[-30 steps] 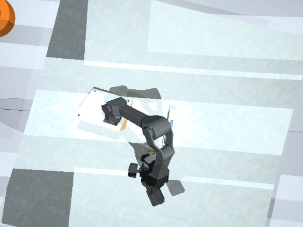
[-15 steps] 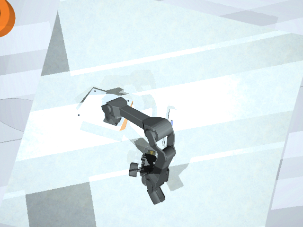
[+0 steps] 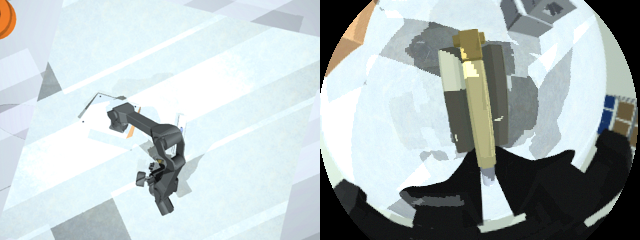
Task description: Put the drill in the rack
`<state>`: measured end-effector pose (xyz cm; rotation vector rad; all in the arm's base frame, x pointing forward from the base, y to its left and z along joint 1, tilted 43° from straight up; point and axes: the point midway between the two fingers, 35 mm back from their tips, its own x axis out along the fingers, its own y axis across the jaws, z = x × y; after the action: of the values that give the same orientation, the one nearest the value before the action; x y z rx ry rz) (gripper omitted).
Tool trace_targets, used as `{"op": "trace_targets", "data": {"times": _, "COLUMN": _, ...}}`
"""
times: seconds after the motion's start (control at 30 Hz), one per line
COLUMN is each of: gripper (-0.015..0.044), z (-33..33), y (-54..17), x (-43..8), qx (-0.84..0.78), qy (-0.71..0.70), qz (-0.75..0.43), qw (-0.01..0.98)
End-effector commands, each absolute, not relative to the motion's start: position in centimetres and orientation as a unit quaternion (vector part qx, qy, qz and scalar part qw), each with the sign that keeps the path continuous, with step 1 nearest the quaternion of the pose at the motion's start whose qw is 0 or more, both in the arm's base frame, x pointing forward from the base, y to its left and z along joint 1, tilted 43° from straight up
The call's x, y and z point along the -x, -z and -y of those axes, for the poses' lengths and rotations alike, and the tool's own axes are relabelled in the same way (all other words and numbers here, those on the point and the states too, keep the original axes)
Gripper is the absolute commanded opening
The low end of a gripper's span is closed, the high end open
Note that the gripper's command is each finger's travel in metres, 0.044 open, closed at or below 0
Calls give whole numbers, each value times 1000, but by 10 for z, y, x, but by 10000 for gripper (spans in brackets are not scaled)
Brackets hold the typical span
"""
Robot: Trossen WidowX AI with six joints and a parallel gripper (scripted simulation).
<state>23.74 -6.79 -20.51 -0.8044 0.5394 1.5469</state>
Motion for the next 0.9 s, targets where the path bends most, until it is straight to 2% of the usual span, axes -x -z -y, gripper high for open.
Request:
{"op": "trace_targets", "data": {"times": 0.0, "gripper": 0, "z": 61, "y": 208, "x": -236, "qx": 345, "qy": -675, "qz": -230, "qw": 611}}
{"op": "trace_targets", "data": {"times": 0.07, "gripper": 0, "z": 60, "y": 208, "x": -236, "qx": 345, "qy": -675, "qz": -230, "qw": 611}}
{"op": "trace_targets", "data": {"times": 0.63, "gripper": 440, "z": 69, "y": 204, "x": -237, "qx": 348, "qy": -671, "qz": -234, "qw": 612}}
{"op": "trace_targets", "data": {"times": 0.87, "gripper": 440, "z": 90, "y": 178, "x": -234, "qx": 345, "qy": -674, "qz": -231, "qw": 610}}
